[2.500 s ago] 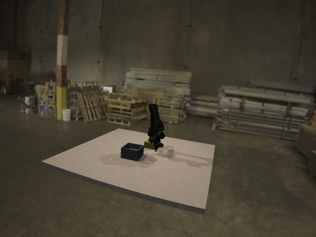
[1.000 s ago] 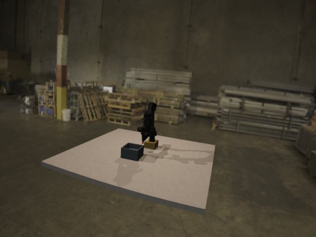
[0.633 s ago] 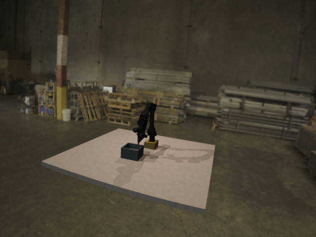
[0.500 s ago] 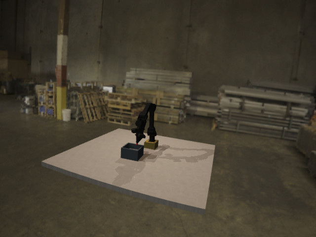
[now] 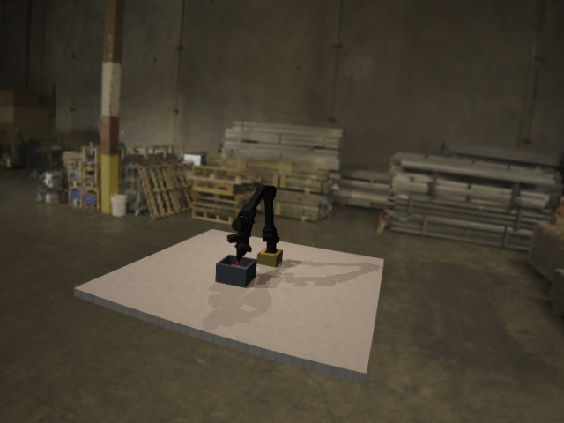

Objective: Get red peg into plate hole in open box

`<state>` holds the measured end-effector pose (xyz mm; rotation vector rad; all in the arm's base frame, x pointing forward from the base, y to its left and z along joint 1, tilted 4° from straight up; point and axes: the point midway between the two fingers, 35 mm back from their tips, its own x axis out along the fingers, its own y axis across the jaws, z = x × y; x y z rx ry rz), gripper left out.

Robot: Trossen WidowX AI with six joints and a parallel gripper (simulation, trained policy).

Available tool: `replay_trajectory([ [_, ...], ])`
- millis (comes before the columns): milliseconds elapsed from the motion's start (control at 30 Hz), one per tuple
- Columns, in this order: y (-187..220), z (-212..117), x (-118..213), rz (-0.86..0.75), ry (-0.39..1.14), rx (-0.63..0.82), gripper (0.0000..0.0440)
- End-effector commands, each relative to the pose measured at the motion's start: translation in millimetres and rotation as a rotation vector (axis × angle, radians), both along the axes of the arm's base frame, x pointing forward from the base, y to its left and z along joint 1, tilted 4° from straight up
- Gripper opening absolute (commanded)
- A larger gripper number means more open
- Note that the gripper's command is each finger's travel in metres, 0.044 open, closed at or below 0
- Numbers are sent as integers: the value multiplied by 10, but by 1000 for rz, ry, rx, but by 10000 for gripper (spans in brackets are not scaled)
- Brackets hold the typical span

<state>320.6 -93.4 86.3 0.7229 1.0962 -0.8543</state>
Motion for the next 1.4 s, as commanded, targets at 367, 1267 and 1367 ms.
replay_trajectory([
  [367,-112,-312,49,40,84,18,146],
  [1267,-611,-14,659,82,7,-104,440],
  [1367,-675,38,709,75,-10,-121,440],
])
